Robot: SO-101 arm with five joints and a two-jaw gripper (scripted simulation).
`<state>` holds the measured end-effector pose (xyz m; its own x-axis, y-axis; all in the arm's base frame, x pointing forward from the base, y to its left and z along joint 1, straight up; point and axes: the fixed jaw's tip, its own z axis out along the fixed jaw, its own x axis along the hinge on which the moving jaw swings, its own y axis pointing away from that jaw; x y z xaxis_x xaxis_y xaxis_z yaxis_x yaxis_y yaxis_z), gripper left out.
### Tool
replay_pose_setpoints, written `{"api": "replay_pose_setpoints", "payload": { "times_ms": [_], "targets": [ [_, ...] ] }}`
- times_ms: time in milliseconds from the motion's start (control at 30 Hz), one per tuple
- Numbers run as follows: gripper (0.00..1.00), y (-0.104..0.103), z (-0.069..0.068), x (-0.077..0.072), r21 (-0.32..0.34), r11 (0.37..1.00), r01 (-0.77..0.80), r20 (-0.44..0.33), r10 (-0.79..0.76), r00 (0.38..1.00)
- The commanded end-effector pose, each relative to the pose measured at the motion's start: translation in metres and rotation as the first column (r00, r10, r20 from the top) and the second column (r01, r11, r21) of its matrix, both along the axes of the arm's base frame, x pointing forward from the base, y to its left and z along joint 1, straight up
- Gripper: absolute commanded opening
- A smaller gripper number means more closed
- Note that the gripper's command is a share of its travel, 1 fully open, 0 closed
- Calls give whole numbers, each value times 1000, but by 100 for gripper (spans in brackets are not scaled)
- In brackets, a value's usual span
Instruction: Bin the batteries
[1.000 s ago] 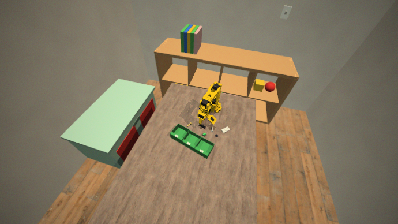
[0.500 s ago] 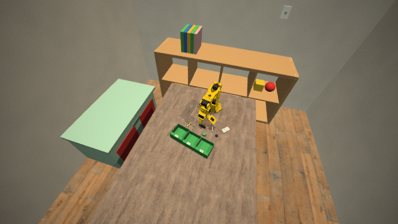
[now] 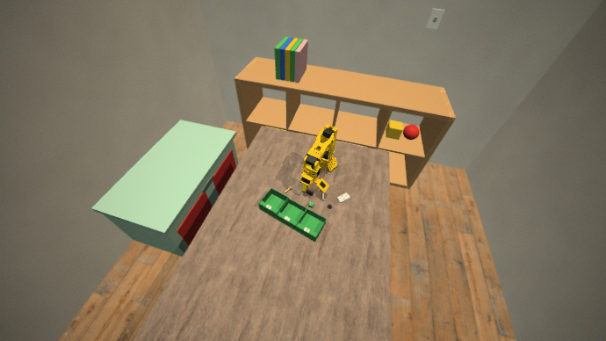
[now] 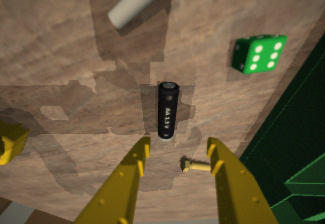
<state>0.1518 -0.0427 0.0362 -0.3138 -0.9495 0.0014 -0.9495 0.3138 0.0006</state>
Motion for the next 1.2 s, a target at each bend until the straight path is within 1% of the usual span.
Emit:
{"api": "replay_pose_setpoints", "payload": {
  "times_ms": [0, 167, 233, 467, 800, 833, 1167],
  "targets": [
    [21, -2, -4, 4, -7, 1000, 1, 29, -1, 1000],
    [21, -2, -13, 3, -7, 1000, 1, 29, -1, 1000],
    [21, -2, -13, 3, -7, 1000, 1, 29, -1, 1000],
    [21, -2, -22, 3, -7, 1000, 1, 29, -1, 1000],
    [21, -2, -24, 2, -7, 1000, 1, 29, -1, 1000],
    [21, -2, -28, 1, -2, 1000, 1, 11, -1, 1000],
    [21, -2, -28, 1, -2, 1000, 1, 11, -1, 1000]
  ]
}}
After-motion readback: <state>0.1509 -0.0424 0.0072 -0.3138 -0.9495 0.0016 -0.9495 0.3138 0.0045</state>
